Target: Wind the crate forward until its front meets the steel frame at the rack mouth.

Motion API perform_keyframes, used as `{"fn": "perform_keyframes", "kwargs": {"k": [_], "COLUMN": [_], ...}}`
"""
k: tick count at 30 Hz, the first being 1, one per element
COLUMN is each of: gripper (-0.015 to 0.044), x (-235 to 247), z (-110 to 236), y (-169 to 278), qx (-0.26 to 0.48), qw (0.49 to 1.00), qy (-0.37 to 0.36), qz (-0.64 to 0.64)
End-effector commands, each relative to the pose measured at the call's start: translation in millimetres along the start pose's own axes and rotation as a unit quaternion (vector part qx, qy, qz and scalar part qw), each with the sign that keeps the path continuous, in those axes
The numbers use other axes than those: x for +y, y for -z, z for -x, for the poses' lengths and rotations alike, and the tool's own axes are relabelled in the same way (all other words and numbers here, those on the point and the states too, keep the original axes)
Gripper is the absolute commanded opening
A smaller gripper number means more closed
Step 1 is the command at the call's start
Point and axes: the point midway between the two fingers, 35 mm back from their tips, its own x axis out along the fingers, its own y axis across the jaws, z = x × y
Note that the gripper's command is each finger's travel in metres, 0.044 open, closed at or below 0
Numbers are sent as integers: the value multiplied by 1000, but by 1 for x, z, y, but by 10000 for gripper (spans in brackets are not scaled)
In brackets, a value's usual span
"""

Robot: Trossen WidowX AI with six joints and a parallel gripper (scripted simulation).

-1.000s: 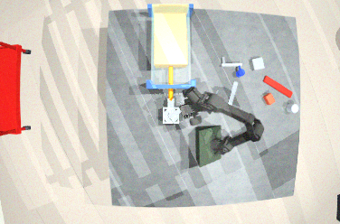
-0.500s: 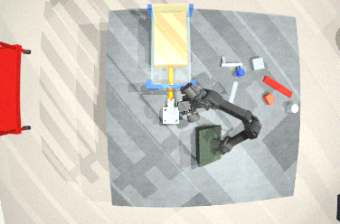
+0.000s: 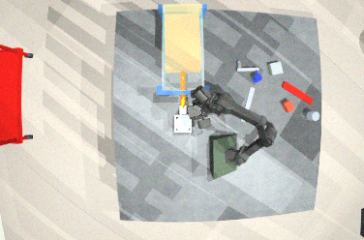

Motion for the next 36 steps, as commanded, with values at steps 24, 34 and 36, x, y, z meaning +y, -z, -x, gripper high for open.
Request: {"fn": "perform_keyframes", "kwargs": {"k": [24, 34, 36], "gripper": [0, 0, 0], "x": [-28, -33, -34], "z": [-14, -19, -20], "y": [-28, -39, -41], "qx": [-2, -3, -3], "qw": [1000, 1000, 1000], "qy": [9, 9, 9], "qz": [0, 0, 0]}}
